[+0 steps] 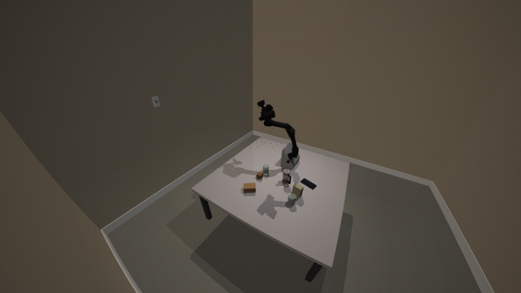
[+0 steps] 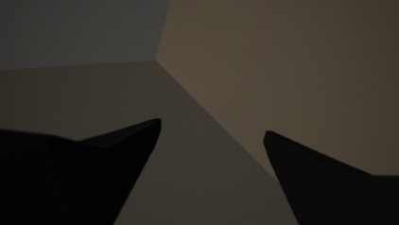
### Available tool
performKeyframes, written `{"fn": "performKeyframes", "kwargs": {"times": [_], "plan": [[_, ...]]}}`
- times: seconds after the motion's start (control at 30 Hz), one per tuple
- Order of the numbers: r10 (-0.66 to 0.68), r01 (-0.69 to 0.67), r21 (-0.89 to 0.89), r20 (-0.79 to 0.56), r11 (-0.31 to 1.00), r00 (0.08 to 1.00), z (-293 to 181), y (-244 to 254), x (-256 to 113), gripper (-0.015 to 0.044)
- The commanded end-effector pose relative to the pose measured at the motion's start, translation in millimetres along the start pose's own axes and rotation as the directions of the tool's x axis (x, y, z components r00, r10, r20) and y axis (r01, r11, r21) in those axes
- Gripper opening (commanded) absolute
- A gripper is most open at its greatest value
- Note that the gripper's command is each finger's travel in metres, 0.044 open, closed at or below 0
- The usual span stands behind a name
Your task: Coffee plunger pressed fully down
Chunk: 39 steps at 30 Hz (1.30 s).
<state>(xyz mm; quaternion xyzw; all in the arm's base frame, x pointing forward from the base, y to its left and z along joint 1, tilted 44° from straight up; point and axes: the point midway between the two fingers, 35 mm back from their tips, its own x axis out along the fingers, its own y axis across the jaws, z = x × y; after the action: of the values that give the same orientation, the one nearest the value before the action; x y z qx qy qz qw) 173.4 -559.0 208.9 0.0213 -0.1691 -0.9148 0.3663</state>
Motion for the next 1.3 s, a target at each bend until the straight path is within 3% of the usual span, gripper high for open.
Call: {"fn": "performKeyframes", "kwargs": {"times": [0.0, 0.13, 0.27, 0.43, 0.57, 0.83, 1.07, 1.27], "plan": [[0.009, -0.009, -0.012, -0.001, 1.0, 1.0, 0, 1, 0, 0.0426], [0.126, -0.129, -0.175, -0.029, 0.976, 0.992, 0, 15, -1, 0.044], [0.312, -0.34, -0.419, -0.135, 0.842, 0.94, -9, 34, -10, 0.044], [0.479, -0.583, -0.609, -0.347, 0.538, 0.806, -33, 42, -33, 0.044], [0.535, -0.734, -0.636, -0.546, 0.237, 0.645, -55, 33, -60, 0.044], [0.455, -0.876, -0.377, -0.864, -0.3, 0.215, -82, -22, -138, 0.044], [0.296, -0.85, -0.093, -0.952, -0.518, -0.076, -81, -78, -188, 0.044], [0.126, -0.758, 0.198, -0.93, -0.621, -0.345, -63, -136, -236, 0.044]]}}
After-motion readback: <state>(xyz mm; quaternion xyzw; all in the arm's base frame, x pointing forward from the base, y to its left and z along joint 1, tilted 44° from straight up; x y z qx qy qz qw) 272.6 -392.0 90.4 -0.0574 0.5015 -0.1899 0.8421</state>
